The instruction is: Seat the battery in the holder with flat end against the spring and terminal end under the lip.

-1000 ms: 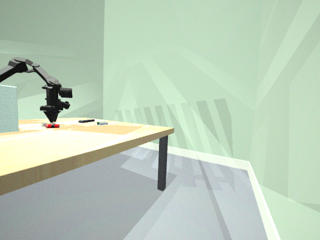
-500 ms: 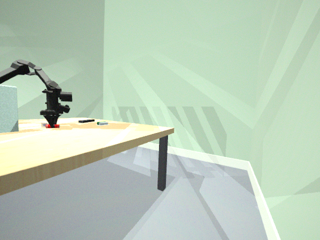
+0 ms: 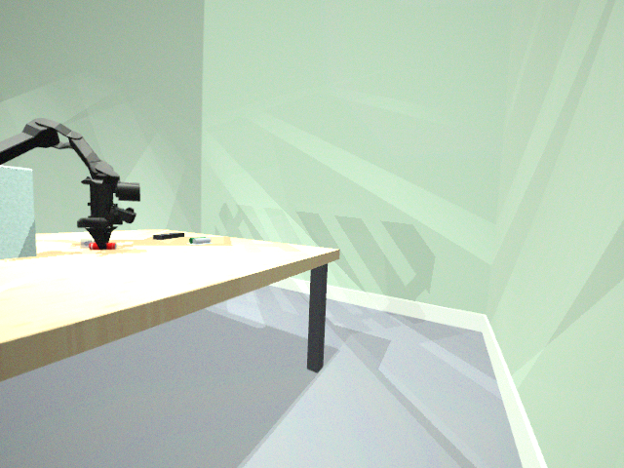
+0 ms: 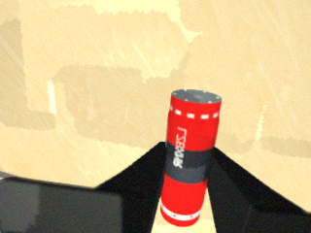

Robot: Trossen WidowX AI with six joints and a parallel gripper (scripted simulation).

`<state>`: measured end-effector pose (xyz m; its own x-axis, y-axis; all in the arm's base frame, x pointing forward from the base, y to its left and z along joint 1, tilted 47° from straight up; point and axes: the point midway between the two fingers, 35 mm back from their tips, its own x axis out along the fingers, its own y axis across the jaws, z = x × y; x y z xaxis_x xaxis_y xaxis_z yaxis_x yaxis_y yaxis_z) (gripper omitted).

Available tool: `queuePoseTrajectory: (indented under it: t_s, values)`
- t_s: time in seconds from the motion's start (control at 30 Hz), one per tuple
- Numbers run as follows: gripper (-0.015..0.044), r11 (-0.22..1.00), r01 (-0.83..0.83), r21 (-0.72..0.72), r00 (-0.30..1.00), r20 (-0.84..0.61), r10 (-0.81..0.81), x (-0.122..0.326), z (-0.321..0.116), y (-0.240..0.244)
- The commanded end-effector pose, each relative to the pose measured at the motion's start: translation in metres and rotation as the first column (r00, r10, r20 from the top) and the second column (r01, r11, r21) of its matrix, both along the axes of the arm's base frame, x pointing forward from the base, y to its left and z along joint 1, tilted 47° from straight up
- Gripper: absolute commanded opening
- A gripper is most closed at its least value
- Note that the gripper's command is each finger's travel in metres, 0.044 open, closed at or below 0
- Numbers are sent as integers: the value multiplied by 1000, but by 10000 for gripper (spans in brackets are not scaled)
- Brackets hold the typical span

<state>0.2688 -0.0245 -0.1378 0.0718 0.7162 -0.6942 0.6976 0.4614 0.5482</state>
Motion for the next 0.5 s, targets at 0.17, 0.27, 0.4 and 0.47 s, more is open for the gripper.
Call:
queuePoseTrajectory:
  t_s: [0.17, 0.27, 0.4, 0.47]
  values:
    - [74, 1000, 4, -1, 1000, -2, -4, -1, 16, -18]
    - [74, 1000, 4, -1, 1000, -2, -4, -3, 33, -35]
    - [74, 1000, 9, -1, 1000, -8, -9, -3, 35, -36]
    - [74, 999, 49, 1, 998, -49, -49, -2, 38, -35]
